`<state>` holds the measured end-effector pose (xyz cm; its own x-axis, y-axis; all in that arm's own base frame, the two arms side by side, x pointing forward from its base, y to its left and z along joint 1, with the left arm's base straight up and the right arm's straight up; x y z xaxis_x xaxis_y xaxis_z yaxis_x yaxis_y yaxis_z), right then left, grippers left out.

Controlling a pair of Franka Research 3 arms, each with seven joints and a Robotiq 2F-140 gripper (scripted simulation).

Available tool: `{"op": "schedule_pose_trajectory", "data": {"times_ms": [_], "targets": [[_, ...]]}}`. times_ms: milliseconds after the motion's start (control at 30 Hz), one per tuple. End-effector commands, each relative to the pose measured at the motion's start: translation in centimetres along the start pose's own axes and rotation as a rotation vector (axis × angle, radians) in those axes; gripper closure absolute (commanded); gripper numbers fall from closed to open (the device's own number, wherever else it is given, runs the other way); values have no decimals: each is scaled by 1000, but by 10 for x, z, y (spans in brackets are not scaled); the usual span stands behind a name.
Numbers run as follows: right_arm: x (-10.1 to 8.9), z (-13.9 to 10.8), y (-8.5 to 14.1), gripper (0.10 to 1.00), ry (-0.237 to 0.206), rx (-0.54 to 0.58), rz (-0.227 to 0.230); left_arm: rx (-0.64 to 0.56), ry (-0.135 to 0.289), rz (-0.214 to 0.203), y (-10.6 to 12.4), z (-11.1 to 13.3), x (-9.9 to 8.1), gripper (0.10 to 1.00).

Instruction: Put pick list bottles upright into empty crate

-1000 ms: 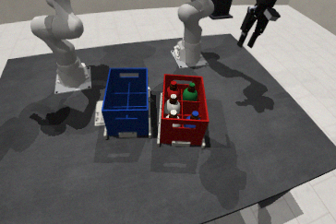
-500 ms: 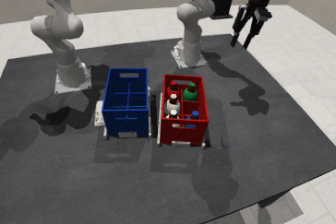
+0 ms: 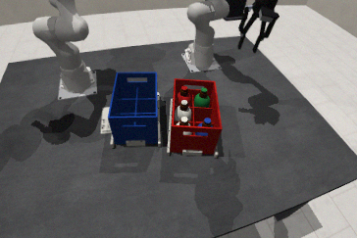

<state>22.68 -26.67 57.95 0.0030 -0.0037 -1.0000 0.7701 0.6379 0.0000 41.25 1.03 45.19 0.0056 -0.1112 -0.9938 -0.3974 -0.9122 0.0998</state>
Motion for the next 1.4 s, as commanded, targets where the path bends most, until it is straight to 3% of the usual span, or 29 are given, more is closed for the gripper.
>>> {"op": "schedule_pose_trajectory", "data": {"times_ms": [0,967,1200,1367], "targets": [[0,-1,0,98,4,5,-1,107,-8,-9,6,-1,-1,656],[0,-1,0,98,4,5,-1,593,-69,-66,77,-22,1,656],[0,-1,0,98,4,5,-1,702,-82,-79,83,-23,1,656],[0,-1,0,98,4,5,-1,702,-82,-79,83,-23,1,656]]}}
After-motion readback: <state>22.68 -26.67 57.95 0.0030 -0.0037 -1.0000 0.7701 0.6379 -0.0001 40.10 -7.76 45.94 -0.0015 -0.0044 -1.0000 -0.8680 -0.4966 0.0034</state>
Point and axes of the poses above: on each arm, the point where the finger pads meet when closed, its own x axis out along the fingers, its own y axis across the jaws, z = x × y, the point moved 8 cm from there along -x, back along the fingers, and after that the axes turned 1 degree about x, right-handed, at the moved point
